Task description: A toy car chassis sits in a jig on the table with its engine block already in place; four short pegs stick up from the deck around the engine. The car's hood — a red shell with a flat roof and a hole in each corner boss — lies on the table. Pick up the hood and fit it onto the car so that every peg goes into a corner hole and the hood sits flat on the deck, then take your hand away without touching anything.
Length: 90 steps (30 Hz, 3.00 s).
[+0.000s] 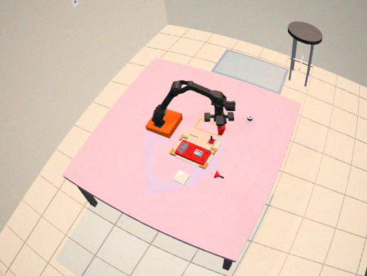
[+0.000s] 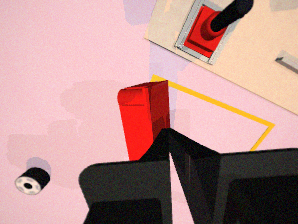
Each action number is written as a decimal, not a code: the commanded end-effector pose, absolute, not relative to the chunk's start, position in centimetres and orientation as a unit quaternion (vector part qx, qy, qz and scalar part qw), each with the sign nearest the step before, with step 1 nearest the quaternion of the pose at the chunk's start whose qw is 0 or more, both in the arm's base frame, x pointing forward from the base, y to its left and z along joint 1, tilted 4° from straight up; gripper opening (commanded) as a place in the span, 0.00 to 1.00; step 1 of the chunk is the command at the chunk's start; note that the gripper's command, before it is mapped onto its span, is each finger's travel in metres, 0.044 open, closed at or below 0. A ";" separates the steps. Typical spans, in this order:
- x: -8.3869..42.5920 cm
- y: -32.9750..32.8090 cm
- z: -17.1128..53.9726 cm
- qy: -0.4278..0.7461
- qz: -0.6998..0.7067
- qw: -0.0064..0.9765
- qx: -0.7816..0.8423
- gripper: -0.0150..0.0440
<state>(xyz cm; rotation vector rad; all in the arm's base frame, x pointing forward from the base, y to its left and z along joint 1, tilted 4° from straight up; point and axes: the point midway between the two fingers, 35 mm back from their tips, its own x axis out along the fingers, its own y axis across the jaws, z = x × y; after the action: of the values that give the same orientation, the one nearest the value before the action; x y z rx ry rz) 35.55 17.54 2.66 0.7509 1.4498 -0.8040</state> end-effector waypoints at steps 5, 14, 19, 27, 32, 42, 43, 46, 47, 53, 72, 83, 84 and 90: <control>36.0 17.9 2.7 0.629 -0.348 0.612 0.329 0.25; 36.3 18.1 2.7 0.629 -0.348 0.612 0.329 0.25; 36.5 18.2 2.7 0.629 -0.348 0.612 0.329 0.25; 36.7 18.2 8.3 0.629 -0.348 0.612 0.329 0.25; 36.5 18.1 10.6 0.629 -0.348 0.612 0.329 0.25; 36.7 18.1 10.3 0.625 -0.344 0.617 0.332 0.25; 36.7 18.1 10.3 0.625 -0.344 0.617 0.332 0.25; 36.7 18.1 10.3 0.625 -0.344 0.617 0.332 0.25; 36.7 18.1 10.3 0.625 -0.344 0.617 0.332 0.25; 36.7 18.1 10.3 0.625 -0.344 0.617 0.332 0.25; 39.6 20.3 5.1 0.629 -0.346 0.613 0.329 1.00; 39.7 20.4 4.1 0.629 -0.346 0.613 0.329 1.00; 39.7 20.4 4.0 0.629 -0.346 0.613 0.329 1.00; 39.7 20.4 3.4 0.629 -0.346 0.613 0.329 1.00</control>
<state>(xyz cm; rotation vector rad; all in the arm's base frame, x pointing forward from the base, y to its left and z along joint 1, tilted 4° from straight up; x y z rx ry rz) 39.93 20.43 4.12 0.7604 1.4415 -0.7892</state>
